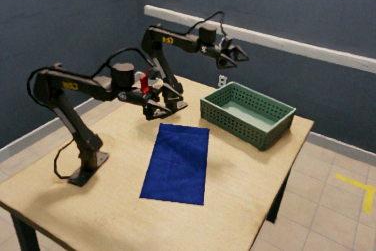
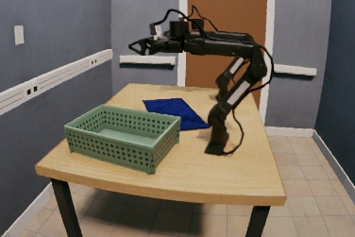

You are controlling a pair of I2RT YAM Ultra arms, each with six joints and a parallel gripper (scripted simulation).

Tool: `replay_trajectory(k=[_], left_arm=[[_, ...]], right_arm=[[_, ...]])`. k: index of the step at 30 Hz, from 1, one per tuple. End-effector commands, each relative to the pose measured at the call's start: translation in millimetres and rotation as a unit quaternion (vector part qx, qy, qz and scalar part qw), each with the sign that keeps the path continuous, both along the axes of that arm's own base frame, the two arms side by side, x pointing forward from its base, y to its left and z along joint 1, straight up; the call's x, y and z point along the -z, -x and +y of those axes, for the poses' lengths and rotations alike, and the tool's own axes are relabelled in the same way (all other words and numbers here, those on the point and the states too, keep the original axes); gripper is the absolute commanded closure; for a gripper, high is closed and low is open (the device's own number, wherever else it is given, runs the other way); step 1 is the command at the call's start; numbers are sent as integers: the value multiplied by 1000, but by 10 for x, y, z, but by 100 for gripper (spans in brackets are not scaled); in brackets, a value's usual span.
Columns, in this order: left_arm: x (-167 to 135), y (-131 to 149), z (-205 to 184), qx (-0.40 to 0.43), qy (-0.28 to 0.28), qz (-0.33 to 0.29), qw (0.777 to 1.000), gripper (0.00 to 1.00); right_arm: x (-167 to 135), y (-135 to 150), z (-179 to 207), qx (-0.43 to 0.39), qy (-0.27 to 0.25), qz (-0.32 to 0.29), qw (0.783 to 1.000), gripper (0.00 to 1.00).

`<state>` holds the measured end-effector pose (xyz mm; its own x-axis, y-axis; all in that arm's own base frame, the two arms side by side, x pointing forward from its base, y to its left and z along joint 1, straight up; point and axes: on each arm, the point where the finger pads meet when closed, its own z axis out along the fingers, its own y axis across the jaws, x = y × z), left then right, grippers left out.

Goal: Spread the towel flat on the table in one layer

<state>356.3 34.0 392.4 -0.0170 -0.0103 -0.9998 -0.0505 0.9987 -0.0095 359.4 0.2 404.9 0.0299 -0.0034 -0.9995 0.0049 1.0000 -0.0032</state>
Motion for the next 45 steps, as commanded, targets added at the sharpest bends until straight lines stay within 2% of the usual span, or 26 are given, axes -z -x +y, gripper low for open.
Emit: replay_trajectory(k=[1,13,14,16,21,22,24,29,34,39,41,45], left_arm=[[-228,-51,-350,26,-9,-33,999,0],[-228,-51,-292,18,-9,-33,999,0],[-173,-76,-440,45,-14,-21,999,66],[2,-124,-557,68,-23,14,997,66],[275,-244,-849,124,-48,70,989,66],[330,-268,-907,135,-52,81,986,66],[330,-268,-907,135,-52,81,986,66],[605,-388,-1200,189,-76,137,969,66],[880,-508,-1492,242,-99,191,946,66],[1156,-627,-1784,294,-122,244,916,66],[1156,-627,-1784,294,-122,244,916,66],[1377,-722,-2018,334,-139,285,888,66]], right_arm=[[-26,15,8,-2,-2,-1,1000,0],[-26,15,8,-2,-2,-1,1000,0],[23,84,-22,-4,1,13,1000,66],[292,108,-43,-10,7,56,998,66],[622,196,-96,-23,16,131,991,66],[776,162,-113,-26,16,159,987,66],[776,162,-113,-26,16,159,987,66],[1135,248,-170,-39,25,235,971,66],[1507,340,-227,-52,33,311,949,66],[1980,458,-277,-66,39,394,916,66],[1980,458,-277,-66,39,394,916,66],[2389,583,-331,-72,44,464,882,66]])
